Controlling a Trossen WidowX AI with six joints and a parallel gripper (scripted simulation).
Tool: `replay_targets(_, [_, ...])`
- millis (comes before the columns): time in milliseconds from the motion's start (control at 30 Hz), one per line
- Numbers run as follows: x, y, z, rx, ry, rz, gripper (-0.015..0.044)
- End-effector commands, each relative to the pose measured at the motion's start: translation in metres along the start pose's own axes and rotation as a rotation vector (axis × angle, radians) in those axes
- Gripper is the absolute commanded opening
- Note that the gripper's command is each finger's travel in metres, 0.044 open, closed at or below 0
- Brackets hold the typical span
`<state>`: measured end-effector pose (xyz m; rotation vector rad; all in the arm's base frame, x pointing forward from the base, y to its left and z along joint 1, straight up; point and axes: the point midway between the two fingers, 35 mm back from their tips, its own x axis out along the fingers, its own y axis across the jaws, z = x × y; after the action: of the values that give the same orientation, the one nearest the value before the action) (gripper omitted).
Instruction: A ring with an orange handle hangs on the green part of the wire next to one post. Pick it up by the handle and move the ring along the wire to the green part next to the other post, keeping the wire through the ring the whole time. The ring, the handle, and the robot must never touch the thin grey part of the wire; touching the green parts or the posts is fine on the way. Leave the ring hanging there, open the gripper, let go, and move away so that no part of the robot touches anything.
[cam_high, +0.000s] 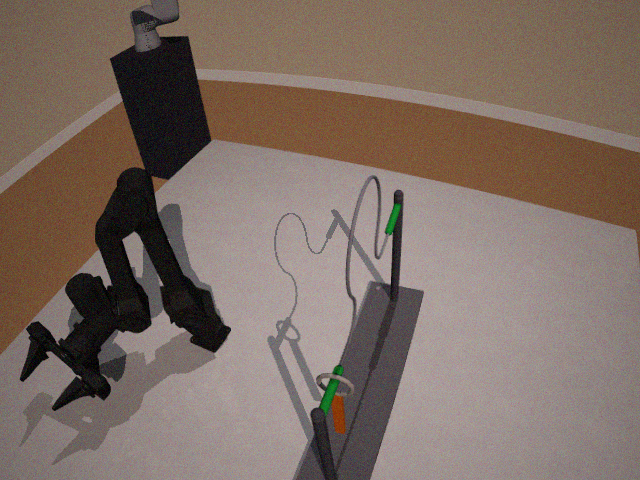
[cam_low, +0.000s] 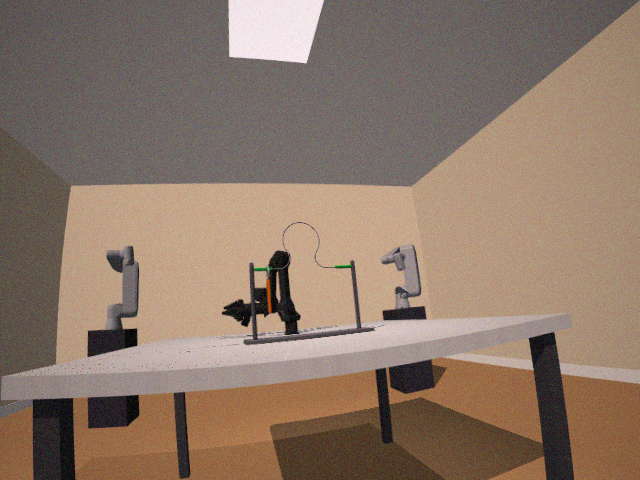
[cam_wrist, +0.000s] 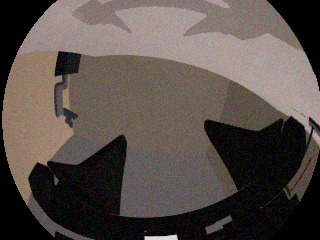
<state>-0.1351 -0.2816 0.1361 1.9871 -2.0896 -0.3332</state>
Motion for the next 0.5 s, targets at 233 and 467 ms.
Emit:
replay_targets(233, [0.012, -0.045, -0.01, -0.307, 0.068, -0.167, 0.019])
replay_targets(467, [0.018, -0.102, -0.024, -0.691, 0.231, -0.343, 0.016])
